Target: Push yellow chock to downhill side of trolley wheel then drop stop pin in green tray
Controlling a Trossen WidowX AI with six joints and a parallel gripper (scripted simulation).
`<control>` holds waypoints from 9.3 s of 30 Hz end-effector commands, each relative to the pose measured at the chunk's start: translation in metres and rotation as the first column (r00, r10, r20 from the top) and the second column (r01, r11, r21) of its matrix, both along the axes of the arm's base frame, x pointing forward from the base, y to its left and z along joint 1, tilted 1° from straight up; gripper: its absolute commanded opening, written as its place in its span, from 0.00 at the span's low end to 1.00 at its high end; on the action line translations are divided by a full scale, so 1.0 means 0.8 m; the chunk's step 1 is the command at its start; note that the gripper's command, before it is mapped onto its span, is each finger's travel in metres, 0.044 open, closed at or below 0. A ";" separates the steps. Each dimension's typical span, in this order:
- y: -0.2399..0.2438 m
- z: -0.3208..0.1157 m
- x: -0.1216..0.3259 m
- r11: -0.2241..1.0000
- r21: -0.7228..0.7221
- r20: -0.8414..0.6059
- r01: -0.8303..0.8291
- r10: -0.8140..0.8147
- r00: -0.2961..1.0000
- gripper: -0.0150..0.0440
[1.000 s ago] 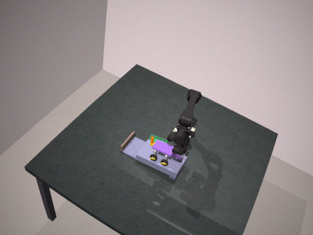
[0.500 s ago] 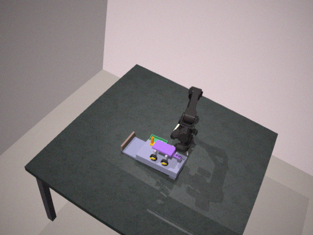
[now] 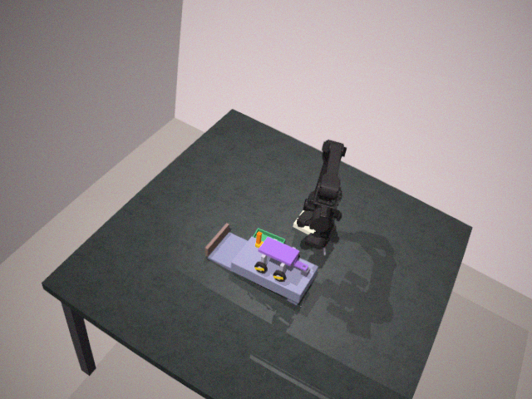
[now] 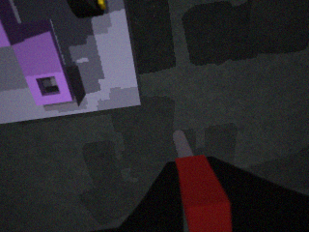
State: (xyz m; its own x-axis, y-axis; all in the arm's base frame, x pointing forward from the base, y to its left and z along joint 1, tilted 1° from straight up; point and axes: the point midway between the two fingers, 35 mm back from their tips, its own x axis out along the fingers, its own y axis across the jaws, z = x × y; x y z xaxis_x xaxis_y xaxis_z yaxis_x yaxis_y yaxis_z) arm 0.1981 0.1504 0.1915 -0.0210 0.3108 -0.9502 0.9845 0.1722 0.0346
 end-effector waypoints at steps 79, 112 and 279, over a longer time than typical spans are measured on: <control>-0.263 -0.048 0.038 0.930 -0.109 -0.050 0.350 -0.357 0.933 0.25; -0.254 -0.047 0.038 0.187 -0.279 0.005 0.942 -0.980 0.197 0.25; -0.236 -0.101 0.009 0.063 -0.247 0.184 0.967 -0.977 0.111 1.00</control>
State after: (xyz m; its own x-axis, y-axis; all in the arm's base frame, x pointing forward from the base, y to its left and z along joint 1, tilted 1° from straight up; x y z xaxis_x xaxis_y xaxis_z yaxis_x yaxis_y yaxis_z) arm 0.2053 -0.0373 0.0998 0.0689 -0.1499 -0.9863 0.2901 -0.9429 0.1636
